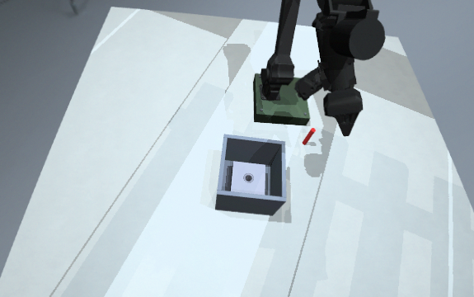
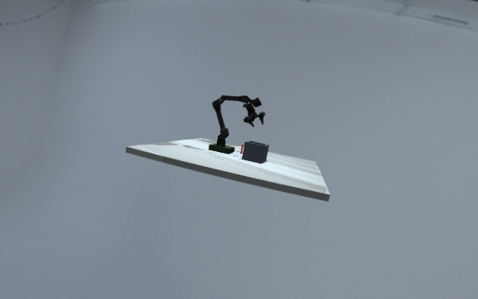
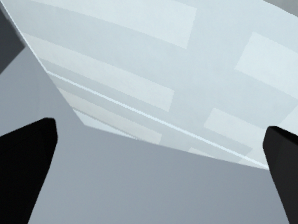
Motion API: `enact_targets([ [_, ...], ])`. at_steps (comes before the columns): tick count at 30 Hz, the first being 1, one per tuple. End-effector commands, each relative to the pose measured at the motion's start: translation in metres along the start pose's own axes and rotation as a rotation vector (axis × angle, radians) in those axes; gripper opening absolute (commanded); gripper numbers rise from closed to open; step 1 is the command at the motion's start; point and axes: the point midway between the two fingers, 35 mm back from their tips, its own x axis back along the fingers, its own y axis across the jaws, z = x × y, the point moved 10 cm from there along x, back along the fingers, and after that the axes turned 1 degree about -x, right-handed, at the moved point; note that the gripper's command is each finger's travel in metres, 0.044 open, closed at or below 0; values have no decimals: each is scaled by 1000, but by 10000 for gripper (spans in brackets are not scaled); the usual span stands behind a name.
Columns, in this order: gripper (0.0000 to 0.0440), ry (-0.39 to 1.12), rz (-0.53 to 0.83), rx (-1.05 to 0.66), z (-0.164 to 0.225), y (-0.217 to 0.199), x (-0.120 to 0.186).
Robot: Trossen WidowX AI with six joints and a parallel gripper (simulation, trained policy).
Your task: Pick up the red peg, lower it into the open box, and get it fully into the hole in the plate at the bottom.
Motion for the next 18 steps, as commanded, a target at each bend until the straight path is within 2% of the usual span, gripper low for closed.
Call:
enact_targets([
  [1, 433, -26, 67, 1, 1, -7, -12],
  [18, 440, -180, 389, 149, 10, -56, -59],
])
